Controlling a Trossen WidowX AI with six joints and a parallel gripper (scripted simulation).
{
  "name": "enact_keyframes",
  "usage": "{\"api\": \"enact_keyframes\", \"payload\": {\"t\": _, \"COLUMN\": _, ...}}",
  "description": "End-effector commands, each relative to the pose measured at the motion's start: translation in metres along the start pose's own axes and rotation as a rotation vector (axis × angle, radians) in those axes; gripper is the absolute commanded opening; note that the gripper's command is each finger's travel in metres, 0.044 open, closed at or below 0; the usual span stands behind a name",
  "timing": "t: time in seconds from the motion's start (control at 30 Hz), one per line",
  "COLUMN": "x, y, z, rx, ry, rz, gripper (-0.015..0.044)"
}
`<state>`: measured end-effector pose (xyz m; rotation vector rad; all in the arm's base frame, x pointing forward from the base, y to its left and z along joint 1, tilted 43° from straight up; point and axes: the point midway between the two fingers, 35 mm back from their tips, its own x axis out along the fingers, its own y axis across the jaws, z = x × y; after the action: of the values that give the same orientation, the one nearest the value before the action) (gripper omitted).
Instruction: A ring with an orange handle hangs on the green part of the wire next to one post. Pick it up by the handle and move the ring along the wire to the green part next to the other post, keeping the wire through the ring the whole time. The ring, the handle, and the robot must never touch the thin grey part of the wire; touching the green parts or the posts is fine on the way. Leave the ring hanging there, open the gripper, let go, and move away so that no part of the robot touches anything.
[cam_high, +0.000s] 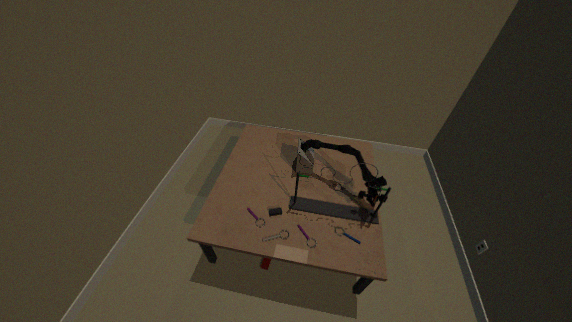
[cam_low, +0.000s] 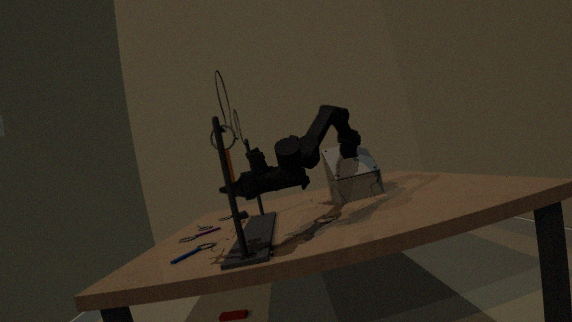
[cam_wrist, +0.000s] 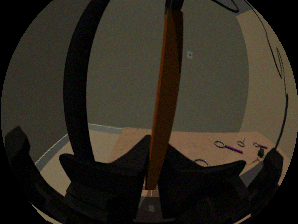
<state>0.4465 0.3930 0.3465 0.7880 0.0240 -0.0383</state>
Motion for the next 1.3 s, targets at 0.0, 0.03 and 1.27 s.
{"api": "enact_keyframes", "payload": {"t": 0.0, "x": -0.0002, "y": -0.0011, "z": 0.0111, "rx": -0.005, "ry": 0.001, "rz": -0.001, "gripper": -0.015}}
{"api": "enact_keyframes", "payload": {"t": 0.03, "x": -0.0002, "y": -0.0015, "z": 0.0142, "rx": -0.007, "ry": 0.001, "rz": -0.001, "gripper": -0.015}}
{"api": "enact_keyframes", "payload": {"t": 1.27, "x": -0.0043, "y": -0.004, "z": 0.0193, "rx": -0.009, "ry": 0.034, "rz": -0.002, "gripper": -0.015}}
